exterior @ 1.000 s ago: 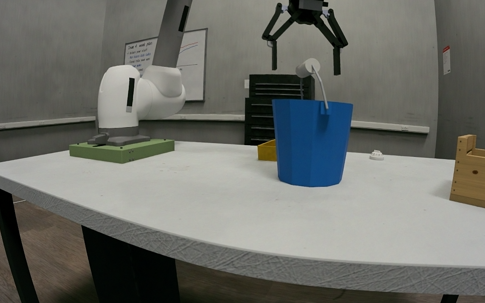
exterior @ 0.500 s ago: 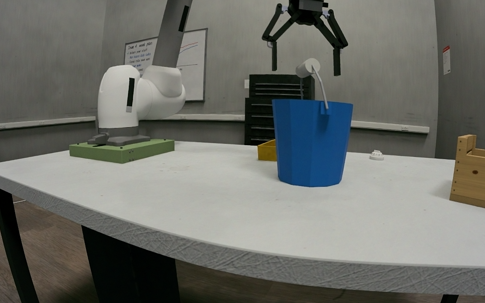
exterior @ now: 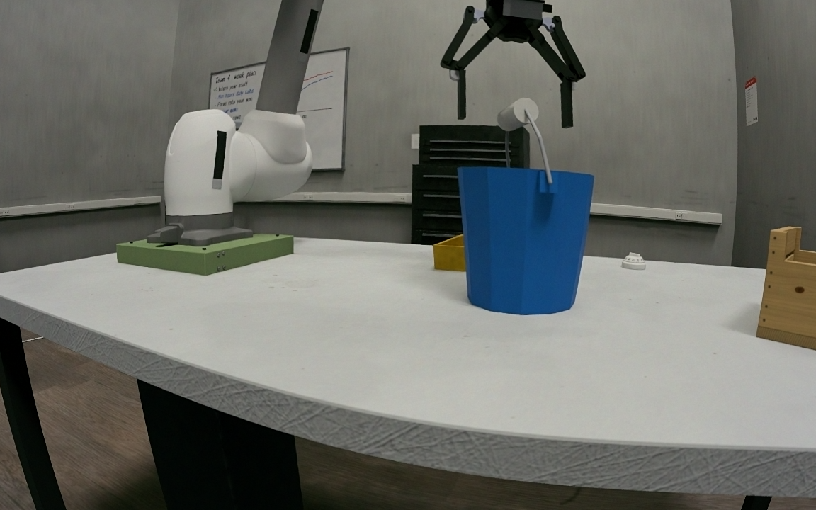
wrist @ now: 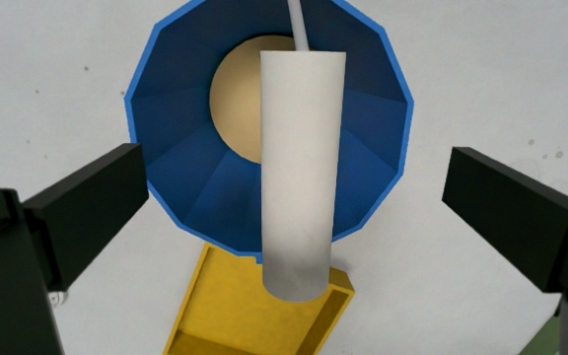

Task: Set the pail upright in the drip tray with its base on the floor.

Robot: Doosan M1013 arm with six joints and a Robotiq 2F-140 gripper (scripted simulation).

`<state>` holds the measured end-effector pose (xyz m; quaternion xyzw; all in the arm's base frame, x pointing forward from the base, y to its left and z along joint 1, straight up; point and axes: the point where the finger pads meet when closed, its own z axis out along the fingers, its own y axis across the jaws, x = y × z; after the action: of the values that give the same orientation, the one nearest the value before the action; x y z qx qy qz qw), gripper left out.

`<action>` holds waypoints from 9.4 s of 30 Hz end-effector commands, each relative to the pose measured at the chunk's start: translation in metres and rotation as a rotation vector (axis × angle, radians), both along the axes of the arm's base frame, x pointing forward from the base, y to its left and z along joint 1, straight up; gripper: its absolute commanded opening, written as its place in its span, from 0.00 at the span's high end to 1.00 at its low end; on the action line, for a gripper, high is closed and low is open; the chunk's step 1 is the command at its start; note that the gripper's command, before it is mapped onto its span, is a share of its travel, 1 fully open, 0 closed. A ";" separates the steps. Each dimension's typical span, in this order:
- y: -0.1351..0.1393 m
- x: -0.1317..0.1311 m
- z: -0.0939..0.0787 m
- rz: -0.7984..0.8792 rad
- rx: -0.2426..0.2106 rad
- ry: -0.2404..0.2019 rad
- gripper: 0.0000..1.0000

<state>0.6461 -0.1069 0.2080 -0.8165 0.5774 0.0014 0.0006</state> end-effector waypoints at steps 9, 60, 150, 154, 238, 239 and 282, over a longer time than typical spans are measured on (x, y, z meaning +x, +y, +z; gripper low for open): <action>0.000 0.000 0.001 0.000 0.000 -0.001 0.00; 0.000 0.000 0.004 0.000 0.000 -0.001 0.90; 0.000 0.000 0.091 0.000 0.000 -0.001 0.90; 0.000 0.000 0.091 0.000 0.000 -0.001 0.90; 0.018 -0.004 0.091 0.000 0.000 -0.001 0.90; 0.020 -0.005 0.091 0.000 0.000 -0.001 0.90; 0.108 -0.028 0.091 0.000 0.000 -0.001 0.90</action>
<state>0.6204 -0.0082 0.2982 -0.8165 0.5773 0.0014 0.0006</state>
